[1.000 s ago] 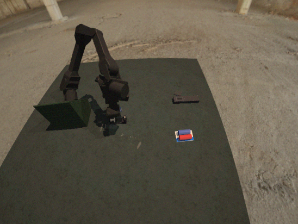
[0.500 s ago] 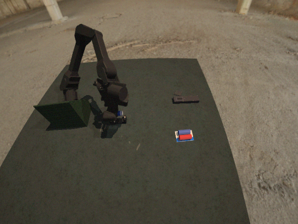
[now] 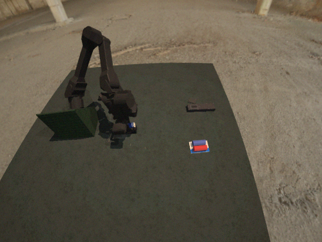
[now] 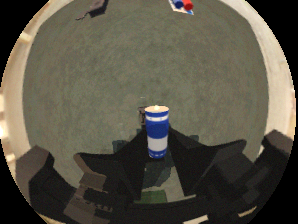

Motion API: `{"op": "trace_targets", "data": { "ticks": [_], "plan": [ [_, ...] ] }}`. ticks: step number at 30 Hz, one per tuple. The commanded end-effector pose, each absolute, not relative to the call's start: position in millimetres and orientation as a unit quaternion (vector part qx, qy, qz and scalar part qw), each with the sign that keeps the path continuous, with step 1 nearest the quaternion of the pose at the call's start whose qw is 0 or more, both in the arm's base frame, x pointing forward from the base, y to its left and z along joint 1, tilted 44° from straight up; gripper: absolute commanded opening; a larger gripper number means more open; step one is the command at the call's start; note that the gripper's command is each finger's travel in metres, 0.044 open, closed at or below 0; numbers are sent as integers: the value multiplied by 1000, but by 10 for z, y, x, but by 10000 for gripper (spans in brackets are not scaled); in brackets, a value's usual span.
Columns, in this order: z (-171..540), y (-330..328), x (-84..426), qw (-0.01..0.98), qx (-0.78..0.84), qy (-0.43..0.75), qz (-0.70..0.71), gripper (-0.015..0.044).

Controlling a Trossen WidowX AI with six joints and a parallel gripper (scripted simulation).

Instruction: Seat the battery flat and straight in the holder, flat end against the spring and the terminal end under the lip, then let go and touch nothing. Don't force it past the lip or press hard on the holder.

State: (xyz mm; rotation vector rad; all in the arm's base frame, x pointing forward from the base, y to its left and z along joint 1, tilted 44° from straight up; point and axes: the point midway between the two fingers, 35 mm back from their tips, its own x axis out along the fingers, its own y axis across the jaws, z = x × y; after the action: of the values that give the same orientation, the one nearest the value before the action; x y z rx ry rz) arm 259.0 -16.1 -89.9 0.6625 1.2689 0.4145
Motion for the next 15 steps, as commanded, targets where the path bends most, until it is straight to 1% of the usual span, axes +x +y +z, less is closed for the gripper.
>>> {"op": "trace_targets", "data": {
  "ticks": [1, 15],
  "plan": [
    [-904, -104, 2585, 744, 306, 565, 186, 87],
    [-974, -74, 2579, 759, 308, 547, 172, 87]
  ]
}}
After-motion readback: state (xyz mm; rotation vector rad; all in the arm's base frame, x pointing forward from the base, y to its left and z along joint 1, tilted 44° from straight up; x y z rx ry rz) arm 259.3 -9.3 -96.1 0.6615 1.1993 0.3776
